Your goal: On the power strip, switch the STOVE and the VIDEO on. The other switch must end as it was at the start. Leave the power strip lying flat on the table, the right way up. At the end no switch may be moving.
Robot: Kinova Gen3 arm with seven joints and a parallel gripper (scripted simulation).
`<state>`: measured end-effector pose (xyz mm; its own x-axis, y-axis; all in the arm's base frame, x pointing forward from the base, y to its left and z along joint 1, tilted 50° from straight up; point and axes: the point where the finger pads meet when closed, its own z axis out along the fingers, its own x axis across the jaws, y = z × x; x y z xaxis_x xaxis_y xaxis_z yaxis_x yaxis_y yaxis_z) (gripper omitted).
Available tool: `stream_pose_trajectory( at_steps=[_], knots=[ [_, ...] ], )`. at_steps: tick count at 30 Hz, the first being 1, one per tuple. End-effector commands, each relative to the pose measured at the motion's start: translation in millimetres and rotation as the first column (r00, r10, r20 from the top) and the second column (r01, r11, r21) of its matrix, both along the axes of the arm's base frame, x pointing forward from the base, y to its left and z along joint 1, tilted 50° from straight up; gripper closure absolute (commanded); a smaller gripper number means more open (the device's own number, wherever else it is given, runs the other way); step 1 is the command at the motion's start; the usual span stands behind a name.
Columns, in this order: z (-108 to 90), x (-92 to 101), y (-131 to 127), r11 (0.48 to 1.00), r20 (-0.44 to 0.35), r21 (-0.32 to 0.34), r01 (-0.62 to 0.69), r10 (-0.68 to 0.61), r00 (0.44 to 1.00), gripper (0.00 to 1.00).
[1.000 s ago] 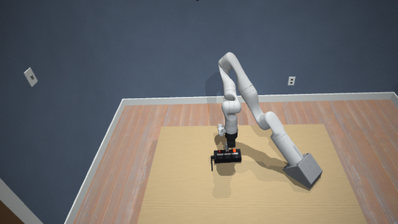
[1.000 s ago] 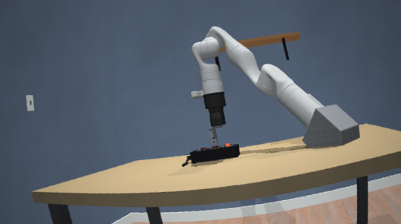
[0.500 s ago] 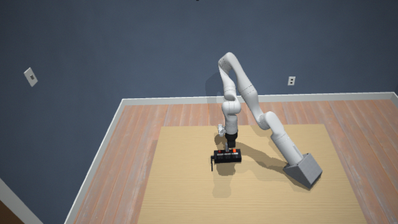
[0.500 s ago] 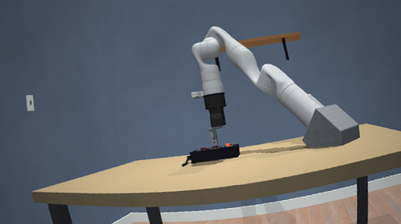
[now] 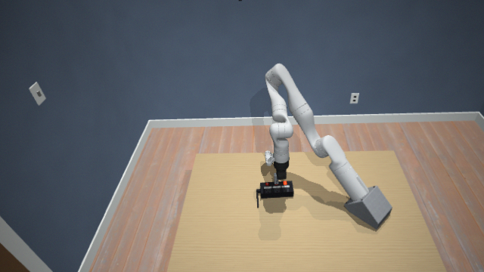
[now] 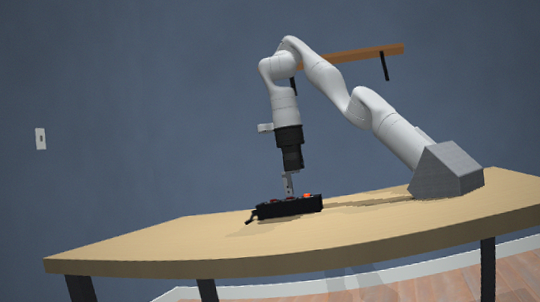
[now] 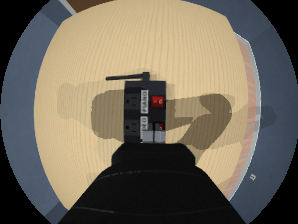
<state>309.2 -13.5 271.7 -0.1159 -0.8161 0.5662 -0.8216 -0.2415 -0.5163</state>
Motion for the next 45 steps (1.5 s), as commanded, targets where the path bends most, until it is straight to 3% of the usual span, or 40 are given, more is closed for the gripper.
stream_pose_trajectory(
  at_steps=[1,45],
  knots=[
    [0.2,0.1,0.4,1.0,0.0,0.0,-0.001,0.001,1.0,1.0],
    [-4.4,4.0,-3.3,1.0,0.001,0.0,-0.001,0.001,1.0,1.0]
  ],
)
